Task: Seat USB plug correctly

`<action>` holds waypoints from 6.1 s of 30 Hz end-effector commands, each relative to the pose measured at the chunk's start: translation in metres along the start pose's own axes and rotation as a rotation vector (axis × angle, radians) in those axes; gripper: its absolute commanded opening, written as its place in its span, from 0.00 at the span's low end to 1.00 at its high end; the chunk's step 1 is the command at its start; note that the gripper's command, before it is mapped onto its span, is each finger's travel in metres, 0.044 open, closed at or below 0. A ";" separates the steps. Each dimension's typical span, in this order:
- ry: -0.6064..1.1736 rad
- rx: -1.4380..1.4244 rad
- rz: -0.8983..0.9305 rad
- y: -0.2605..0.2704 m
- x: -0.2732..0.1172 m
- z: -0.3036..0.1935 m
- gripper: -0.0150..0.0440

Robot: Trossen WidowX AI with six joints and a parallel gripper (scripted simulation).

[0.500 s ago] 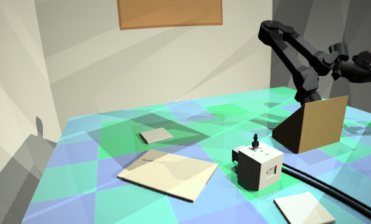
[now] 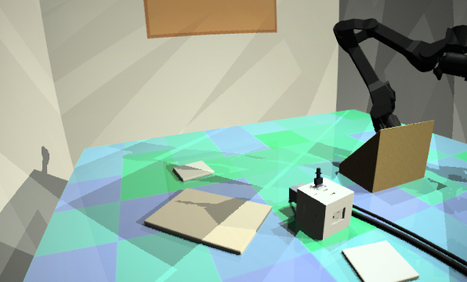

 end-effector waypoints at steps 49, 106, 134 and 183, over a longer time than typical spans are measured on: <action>-1.007 2.393 -1.848 -0.447 -0.294 0.082 1.00; -1.017 2.399 -1.841 -0.460 -0.290 0.057 0.47; -1.016 2.399 -1.841 -0.459 -0.290 0.060 0.25; -0.979 2.381 -1.847 -0.446 -0.293 0.082 0.25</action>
Point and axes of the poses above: the point midway between the two fingers, 35 mm back from their tips, its own x axis out along the fingers, its own y axis across the jaws, z = x × y, the point moved 2 cm from there along -x, back along the fingers, and after that the axes turned 7 degrees about x, right-handed, at the moved point
